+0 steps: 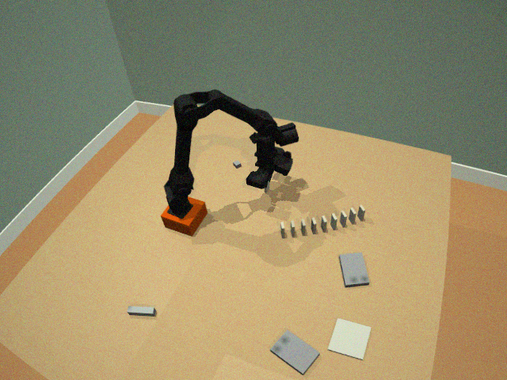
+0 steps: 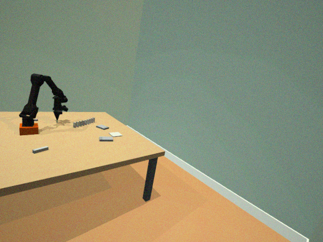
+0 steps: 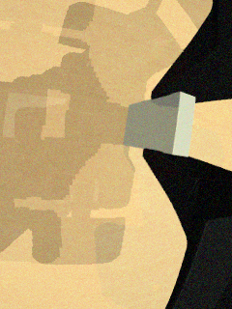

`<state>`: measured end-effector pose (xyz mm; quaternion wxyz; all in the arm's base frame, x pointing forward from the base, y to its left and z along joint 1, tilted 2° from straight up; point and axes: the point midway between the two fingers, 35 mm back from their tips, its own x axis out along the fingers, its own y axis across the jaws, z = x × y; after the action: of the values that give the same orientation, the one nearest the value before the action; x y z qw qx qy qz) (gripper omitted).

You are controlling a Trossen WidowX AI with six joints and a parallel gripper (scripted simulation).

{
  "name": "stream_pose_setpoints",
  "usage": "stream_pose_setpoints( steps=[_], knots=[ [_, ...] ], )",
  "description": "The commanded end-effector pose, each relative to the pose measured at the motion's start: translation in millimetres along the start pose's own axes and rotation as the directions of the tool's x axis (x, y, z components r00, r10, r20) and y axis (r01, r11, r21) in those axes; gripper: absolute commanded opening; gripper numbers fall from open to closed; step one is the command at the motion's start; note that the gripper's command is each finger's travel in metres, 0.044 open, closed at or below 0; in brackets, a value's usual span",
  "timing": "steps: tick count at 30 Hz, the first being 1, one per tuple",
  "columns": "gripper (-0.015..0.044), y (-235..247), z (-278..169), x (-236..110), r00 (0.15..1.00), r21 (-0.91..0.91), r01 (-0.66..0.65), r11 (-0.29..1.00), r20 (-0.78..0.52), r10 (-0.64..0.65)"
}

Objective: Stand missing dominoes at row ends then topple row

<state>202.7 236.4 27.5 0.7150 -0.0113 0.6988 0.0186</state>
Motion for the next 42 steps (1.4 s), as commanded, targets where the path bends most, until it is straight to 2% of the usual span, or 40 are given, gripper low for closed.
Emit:
stream_pose_setpoints(
  steps=[1, 5, 7, 11, 15, 22, 28, 39, 42],
  knots=[
    [0.0107, 7.0, 6.4, -47.4, 1.000, 0.002, -0.021, 1.000, 0.021, 0.021],
    [0.0107, 1.9, 1.2, -113.5, 1.000, 0.000, -0.023, 1.000, 0.021, 0.023],
    [0.0107, -0.2, -0.7, -124.6, 1.000, 0.000, -0.023, 1.000, 0.021, 0.023],
    [0.0107, -1.0, 0.2, -124.6, 0.999, -0.003, -0.024, 1.000, 0.022, 0.024],
    [0.0107, -21.8, 20.1, -125.1, 0.999, -0.076, -0.028, 0.997, 0.037, 0.030],
    [0.0107, -108.2, 71.3, -124.8, 0.999, -0.333, 0.000, 0.943, 0.038, 0.014],
    [0.0107, -177.2, 88.7, -124.7, 1.000, -0.506, 0.011, 0.862, 0.028, 0.004],
    [0.0107, -180.8, 89.4, -123.9, 1.000, -0.515, 0.011, 0.857, 0.028, 0.003],
    [0.0107, -180.4, 92.4, -111.6, 1.000, -0.515, 0.012, 0.857, 0.028, 0.003]
  ],
)
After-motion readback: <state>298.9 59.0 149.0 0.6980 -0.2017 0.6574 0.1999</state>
